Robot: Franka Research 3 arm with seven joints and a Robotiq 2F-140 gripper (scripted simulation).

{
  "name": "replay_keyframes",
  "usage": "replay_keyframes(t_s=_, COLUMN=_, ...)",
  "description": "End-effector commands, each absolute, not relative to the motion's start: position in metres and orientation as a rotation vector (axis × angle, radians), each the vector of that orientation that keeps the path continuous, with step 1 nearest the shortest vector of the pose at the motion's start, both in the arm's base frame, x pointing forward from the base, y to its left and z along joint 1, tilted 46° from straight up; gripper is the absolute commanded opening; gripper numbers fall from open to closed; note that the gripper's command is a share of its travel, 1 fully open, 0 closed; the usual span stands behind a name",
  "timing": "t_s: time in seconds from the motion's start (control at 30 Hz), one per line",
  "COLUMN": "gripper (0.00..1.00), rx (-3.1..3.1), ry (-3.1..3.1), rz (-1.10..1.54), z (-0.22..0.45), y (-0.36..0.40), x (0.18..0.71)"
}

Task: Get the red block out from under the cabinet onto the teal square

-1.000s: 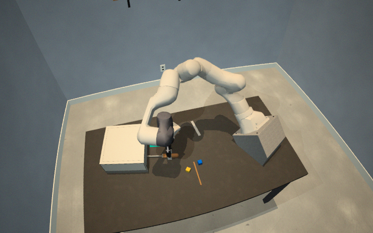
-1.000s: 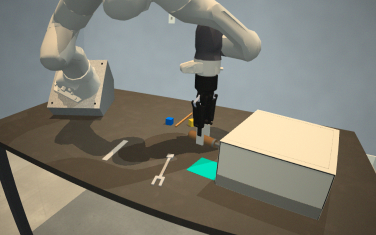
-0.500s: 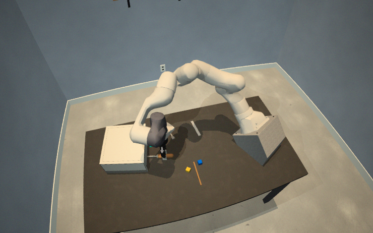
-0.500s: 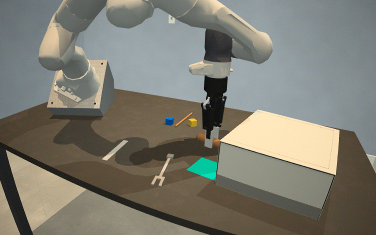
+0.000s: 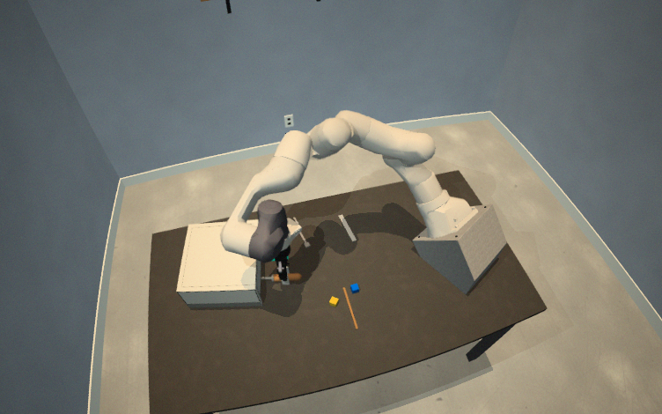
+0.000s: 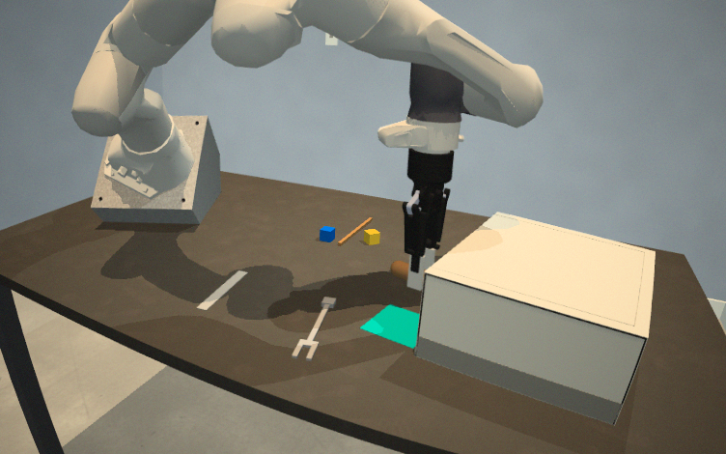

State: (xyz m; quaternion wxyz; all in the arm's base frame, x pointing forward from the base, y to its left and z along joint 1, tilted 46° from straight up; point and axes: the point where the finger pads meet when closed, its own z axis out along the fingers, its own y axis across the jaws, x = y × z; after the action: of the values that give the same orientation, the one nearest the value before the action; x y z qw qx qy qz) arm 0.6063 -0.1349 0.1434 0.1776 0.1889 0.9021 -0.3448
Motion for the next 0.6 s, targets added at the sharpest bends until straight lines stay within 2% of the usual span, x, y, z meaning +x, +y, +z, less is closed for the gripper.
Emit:
replay_keyframes(t_s=0.0, gripper=0.00, rx=0.489, ry=2.577, rz=-1.000, z=0.148, y=-0.136, x=0.609)
replay_keyframes(t_s=0.57, gripper=0.00, rx=0.489, ry=2.577, rz=-1.000, z=0.154, y=-0.138, x=0.622)
